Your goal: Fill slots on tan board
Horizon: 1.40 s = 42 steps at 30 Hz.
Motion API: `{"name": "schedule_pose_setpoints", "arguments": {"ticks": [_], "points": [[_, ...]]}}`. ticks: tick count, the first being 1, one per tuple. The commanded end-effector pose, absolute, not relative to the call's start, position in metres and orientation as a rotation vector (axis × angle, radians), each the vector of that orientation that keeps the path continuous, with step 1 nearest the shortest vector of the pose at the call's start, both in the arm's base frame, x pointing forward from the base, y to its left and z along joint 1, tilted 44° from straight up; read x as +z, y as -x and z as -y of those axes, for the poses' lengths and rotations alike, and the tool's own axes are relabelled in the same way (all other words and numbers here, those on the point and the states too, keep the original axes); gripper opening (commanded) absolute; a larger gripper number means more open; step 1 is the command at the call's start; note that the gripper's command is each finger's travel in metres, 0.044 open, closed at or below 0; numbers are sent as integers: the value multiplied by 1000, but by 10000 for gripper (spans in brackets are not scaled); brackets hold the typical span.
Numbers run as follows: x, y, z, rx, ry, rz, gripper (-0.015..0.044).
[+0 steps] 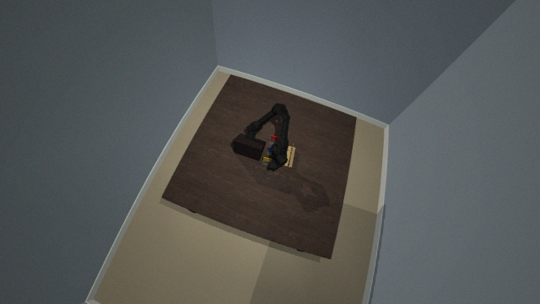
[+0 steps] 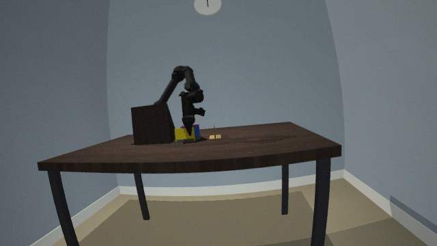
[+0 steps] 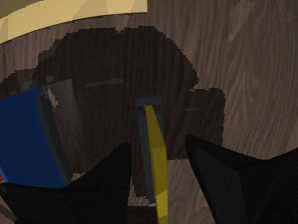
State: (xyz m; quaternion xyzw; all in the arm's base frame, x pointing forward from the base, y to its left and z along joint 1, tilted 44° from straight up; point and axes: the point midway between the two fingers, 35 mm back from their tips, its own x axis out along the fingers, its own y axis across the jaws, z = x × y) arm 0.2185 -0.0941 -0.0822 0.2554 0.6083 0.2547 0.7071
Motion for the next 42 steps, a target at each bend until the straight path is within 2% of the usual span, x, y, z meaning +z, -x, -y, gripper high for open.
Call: {"name": "schedule_pose_setpoints", "arguments": {"ticks": [1, 7, 11, 42], "points": [[-86, -216, 88, 568, -583, -1357, 186], [-86, -216, 88, 568, -583, -1357, 29], [-86, -216, 88, 568, -583, -1357, 2], [-56, -211, 116, 567, -582, -1358, 0]]}}
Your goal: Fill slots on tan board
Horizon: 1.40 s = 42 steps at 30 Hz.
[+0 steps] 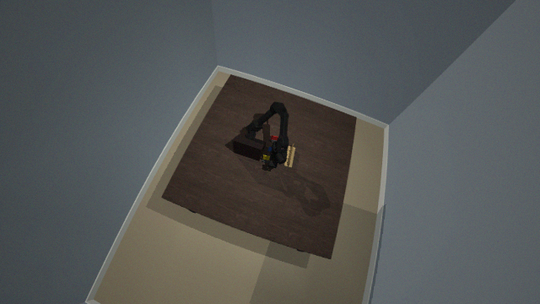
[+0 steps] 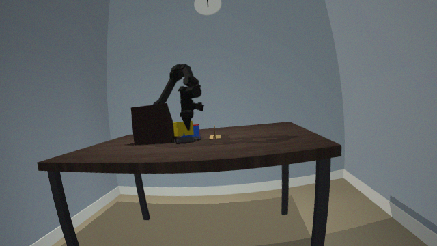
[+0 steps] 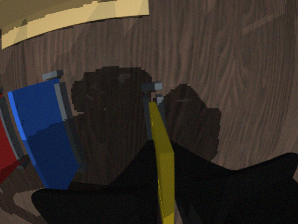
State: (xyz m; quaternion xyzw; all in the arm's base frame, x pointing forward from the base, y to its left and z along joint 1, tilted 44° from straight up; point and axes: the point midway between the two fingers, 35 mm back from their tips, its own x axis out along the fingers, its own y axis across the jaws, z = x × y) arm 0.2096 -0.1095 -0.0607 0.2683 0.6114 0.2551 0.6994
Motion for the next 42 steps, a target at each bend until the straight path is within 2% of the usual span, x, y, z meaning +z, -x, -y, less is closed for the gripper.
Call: {"name": "schedule_pose_setpoints", "arguments": {"ticks": [1, 42], "points": [[-55, -211, 117, 567, -582, -1359, 0], [0, -210, 170, 561, -583, -1363, 0]]}}
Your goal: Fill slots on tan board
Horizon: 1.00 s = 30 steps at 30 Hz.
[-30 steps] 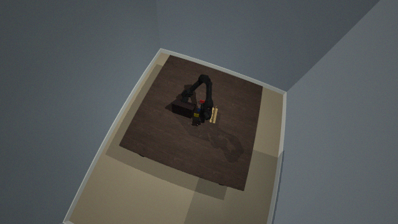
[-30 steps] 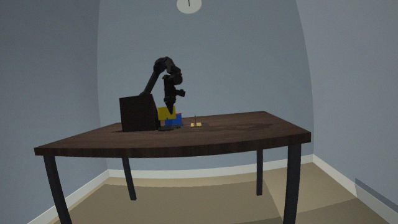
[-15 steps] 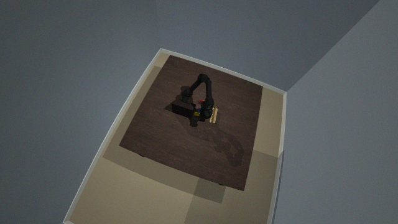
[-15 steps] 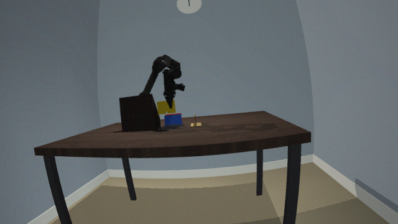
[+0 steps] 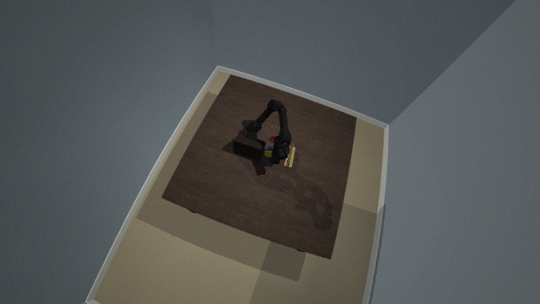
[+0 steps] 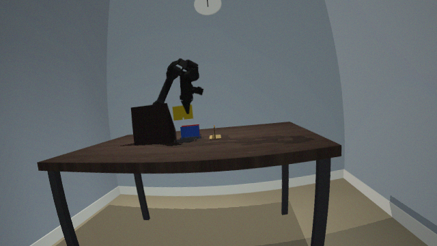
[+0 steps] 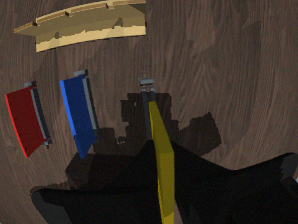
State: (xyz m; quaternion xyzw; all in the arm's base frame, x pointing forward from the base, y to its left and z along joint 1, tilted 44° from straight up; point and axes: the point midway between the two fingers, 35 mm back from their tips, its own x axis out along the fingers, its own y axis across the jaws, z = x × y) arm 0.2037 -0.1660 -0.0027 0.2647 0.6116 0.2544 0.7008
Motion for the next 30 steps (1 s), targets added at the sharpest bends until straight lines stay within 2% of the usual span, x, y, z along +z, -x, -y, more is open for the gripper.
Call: {"name": "schedule_pose_setpoints", "arguments": {"ticks": [1, 30], "points": [[0, -213, 170, 559, -583, -1363, 0], [19, -285, 173, 537, -589, -1369, 0]]}}
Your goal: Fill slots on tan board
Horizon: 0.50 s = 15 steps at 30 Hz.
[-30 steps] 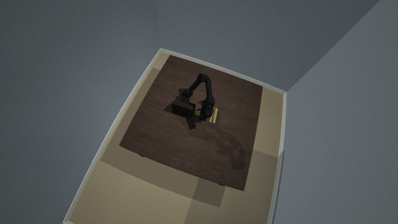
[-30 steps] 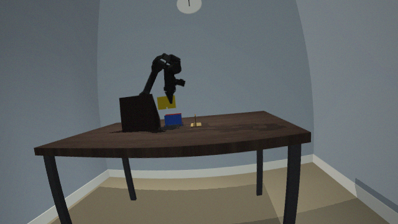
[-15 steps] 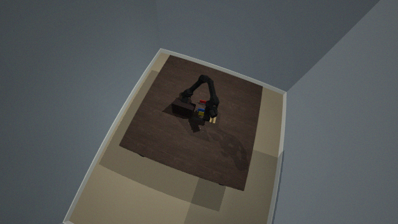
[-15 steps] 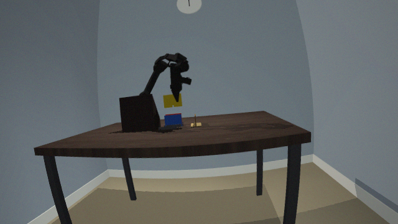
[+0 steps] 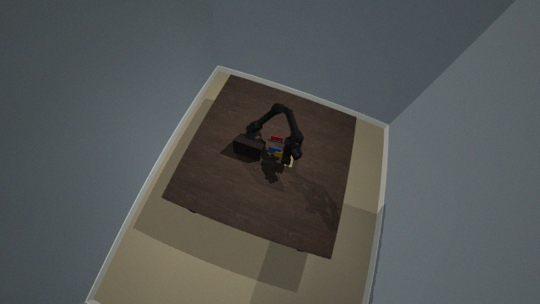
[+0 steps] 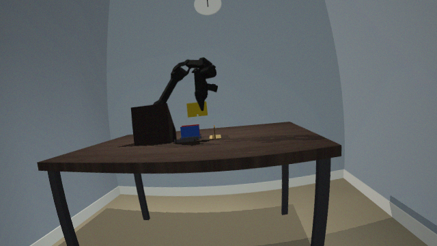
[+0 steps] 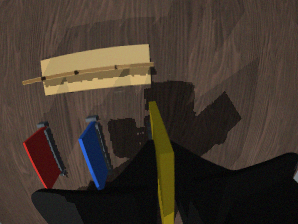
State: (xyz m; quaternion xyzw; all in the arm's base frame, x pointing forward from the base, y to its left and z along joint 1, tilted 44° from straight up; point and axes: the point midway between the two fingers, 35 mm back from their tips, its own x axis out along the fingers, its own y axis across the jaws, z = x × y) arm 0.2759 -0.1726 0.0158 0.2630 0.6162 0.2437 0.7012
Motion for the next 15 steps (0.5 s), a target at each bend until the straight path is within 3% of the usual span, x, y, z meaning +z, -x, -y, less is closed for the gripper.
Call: {"name": "schedule_pose_setpoints", "arguments": {"ticks": [1, 15], "points": [[19, -288, 173, 536, -590, -1370, 0], [30, -322, 166, 529, -610, -1372, 0]]}}
